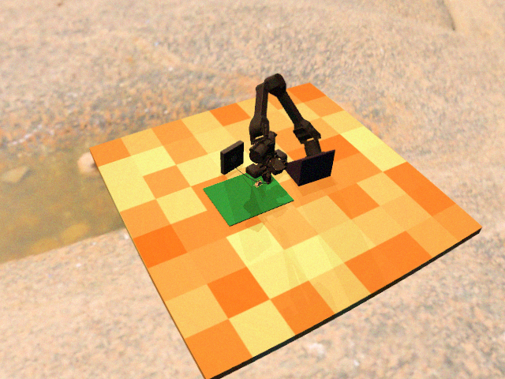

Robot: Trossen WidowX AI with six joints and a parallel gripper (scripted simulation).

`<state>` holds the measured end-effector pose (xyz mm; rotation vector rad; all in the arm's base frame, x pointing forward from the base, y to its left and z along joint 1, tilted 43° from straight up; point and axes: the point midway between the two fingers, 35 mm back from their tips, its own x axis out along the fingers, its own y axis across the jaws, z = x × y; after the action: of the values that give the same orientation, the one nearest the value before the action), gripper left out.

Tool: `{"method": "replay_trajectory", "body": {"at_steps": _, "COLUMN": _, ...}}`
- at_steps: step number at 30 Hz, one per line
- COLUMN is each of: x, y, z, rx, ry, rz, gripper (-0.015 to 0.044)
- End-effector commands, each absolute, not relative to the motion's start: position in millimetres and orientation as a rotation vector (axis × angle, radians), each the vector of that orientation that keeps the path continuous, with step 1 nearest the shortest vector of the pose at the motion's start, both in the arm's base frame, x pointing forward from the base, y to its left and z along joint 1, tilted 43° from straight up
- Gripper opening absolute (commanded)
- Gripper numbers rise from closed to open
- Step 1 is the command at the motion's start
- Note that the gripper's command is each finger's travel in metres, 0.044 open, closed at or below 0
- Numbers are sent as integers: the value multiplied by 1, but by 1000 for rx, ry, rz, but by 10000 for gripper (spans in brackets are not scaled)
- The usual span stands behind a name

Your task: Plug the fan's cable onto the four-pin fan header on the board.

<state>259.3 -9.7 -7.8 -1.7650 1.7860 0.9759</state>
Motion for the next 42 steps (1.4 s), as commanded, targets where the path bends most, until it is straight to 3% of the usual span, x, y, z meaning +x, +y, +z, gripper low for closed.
{"method": "replay_trajectory", "body": {"at_steps": 1, "x": 261, "y": -13, "z": -4, "rx": -1855, "ry": 1755, "rz": 1123, "gripper": 0}}
{"method": "replay_trajectory", "body": {"at_steps": 21, "x": 264, "y": -27, "z": 7, "rx": -2204, "ry": 1465, "rz": 1903, "gripper": 0}}
{"method": "replay_trajectory", "body": {"at_steps": 42, "x": 266, "y": -42, "z": 19, "rx": -2383, "ry": 881, "rz": 2715, "gripper": 0}}
